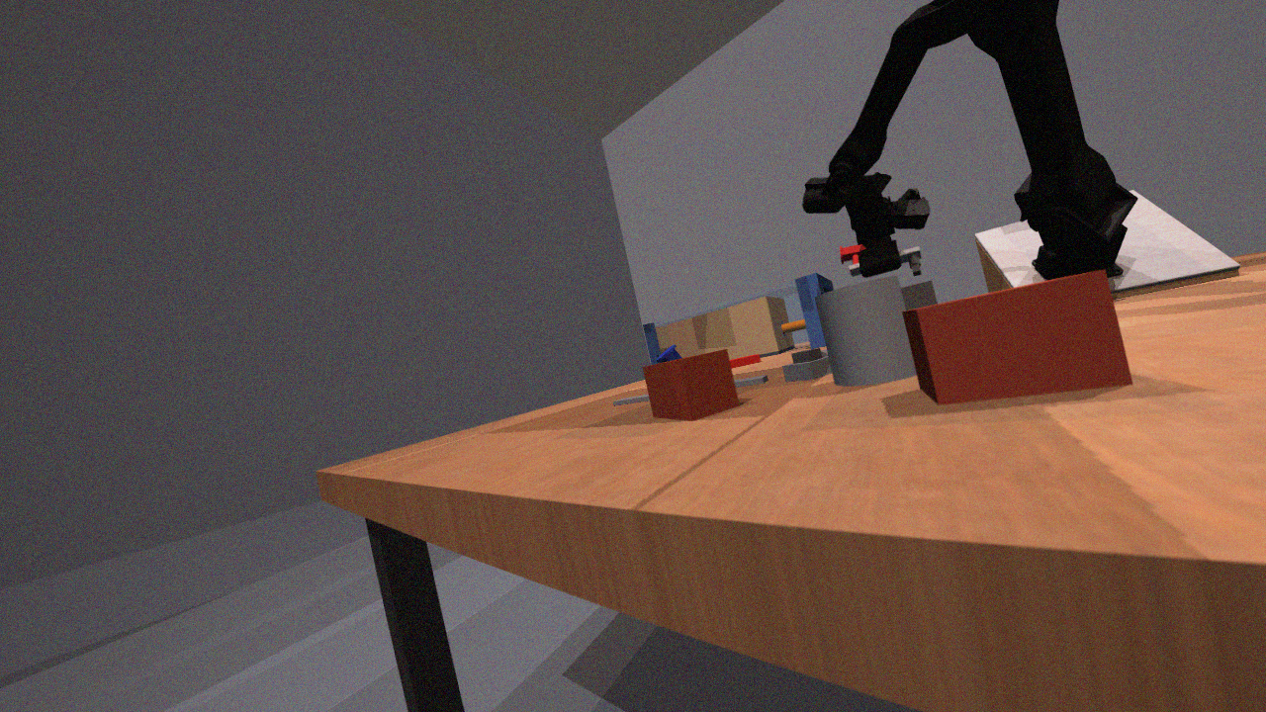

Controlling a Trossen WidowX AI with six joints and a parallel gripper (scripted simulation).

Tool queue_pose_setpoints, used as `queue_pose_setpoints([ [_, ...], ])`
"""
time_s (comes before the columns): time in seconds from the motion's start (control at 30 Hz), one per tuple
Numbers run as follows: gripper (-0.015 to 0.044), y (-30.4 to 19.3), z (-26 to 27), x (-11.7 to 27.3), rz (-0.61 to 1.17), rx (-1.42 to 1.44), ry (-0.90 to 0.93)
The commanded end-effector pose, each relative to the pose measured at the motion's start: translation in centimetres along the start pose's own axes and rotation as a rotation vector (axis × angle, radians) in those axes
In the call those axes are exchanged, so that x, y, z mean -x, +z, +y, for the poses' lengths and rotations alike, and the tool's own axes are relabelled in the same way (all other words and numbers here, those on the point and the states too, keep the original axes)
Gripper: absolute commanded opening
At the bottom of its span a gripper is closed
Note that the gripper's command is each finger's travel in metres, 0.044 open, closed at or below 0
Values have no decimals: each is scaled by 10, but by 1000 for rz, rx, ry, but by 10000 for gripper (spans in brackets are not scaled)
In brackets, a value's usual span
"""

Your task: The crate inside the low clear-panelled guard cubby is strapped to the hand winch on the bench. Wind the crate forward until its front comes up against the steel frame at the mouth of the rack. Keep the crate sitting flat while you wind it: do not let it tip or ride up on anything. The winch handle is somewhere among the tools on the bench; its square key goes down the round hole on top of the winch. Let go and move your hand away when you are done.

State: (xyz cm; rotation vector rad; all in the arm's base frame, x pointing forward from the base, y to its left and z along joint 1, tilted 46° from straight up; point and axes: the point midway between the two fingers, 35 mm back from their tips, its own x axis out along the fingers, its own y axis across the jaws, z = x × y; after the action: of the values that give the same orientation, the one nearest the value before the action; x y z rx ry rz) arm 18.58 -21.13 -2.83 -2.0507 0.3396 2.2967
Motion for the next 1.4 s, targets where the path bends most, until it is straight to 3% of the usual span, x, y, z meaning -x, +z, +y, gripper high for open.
queue_pose_setpoints([
  [0.0, 0, 0, 2, 3, 7, -7, 76],
  [1.13, 0, 0, 1, 2, 15, -2, 643],
  [1.37, 0, 0, 1, 2, 15, -2, 654],
])
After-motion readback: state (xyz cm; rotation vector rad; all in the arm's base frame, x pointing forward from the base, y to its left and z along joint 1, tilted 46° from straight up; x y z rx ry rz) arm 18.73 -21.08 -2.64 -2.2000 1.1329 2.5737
